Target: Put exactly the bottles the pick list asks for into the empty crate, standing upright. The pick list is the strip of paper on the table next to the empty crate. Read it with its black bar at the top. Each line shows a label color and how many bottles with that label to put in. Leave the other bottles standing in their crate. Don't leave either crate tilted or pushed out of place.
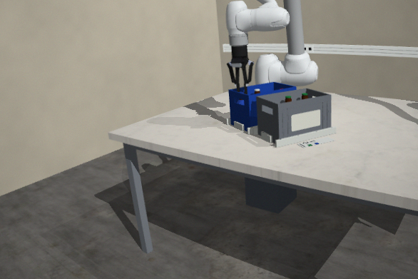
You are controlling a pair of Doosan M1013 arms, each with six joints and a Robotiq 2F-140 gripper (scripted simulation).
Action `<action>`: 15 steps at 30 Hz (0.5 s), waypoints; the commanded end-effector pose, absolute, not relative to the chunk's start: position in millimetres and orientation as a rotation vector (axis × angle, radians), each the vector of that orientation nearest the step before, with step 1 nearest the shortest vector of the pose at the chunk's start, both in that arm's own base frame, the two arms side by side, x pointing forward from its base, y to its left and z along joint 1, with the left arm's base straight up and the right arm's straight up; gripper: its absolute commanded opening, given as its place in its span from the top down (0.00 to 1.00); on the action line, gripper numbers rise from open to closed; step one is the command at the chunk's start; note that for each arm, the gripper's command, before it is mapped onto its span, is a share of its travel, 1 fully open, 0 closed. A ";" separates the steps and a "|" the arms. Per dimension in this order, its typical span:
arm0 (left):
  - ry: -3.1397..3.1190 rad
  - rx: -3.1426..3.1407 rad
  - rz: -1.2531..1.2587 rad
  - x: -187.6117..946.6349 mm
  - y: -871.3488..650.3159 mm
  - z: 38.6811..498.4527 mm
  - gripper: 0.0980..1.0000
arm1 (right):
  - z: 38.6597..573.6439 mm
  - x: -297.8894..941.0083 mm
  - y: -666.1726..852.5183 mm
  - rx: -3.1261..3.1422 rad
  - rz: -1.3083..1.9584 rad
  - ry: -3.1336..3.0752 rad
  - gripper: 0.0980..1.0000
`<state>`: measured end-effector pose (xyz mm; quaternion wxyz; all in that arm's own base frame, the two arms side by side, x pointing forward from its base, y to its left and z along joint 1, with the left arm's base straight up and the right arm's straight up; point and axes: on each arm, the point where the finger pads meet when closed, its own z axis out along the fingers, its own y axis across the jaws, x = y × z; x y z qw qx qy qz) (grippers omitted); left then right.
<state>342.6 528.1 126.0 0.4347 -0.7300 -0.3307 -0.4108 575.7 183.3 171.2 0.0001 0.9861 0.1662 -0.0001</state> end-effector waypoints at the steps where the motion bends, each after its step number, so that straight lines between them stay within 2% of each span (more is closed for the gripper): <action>1: -0.823 -1.816 -1.024 342.7 528.2 126.6 0.00 | 171.9 576.0 183.5 3.098 0.002 0.522 1.00; 15: -0.823 -1.816 -1.024 342.7 528.2 126.6 0.00 | 177.0 576.0 183.5 3.098 0.002 0.522 1.00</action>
